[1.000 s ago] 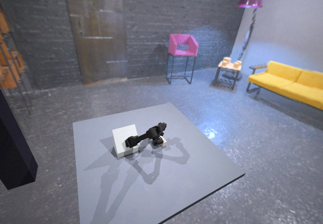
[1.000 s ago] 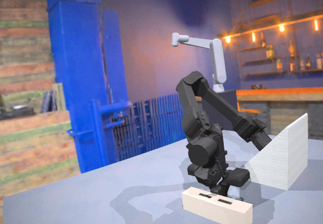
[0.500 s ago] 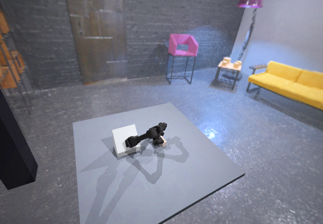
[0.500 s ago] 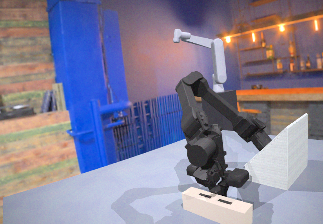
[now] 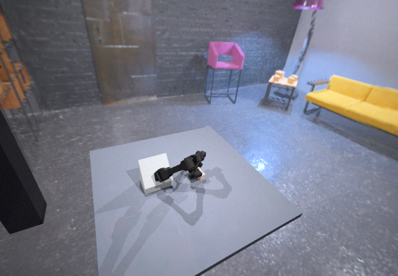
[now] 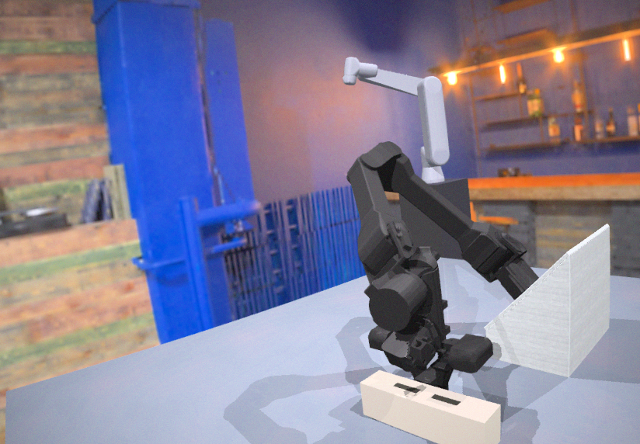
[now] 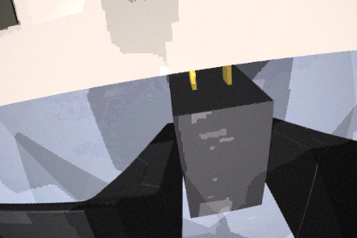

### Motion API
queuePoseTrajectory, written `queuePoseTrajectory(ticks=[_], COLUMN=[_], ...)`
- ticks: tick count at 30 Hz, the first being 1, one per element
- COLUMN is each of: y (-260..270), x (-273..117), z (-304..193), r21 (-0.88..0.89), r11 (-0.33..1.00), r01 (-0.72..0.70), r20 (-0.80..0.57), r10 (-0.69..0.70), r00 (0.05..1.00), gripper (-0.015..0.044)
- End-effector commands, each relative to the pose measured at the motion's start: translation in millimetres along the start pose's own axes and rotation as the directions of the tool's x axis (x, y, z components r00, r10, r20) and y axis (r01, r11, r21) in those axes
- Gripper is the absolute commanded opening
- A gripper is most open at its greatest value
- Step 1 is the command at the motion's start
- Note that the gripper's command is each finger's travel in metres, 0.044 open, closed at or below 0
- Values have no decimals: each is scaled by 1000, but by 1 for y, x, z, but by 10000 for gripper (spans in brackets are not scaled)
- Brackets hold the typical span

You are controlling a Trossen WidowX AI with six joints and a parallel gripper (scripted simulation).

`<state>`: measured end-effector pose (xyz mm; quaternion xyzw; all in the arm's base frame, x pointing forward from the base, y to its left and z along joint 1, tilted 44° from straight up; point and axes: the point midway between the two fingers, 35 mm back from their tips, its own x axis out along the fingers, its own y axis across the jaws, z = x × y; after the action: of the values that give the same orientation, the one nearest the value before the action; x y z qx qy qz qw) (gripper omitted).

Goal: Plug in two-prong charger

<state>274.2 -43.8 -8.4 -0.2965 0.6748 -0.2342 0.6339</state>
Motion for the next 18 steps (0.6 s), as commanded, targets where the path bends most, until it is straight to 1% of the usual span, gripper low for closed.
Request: queuePoseTrajectory(ticks=[1, 18], y=[0, 0], x=[0, 0], z=[2, 8], r21=[-6, -6], r11=[1000, 1000], r01=[4, 4], r20=[-1, -1], r10=[-4, -4], r00=[1000, 1000], gripper=[0, 0])
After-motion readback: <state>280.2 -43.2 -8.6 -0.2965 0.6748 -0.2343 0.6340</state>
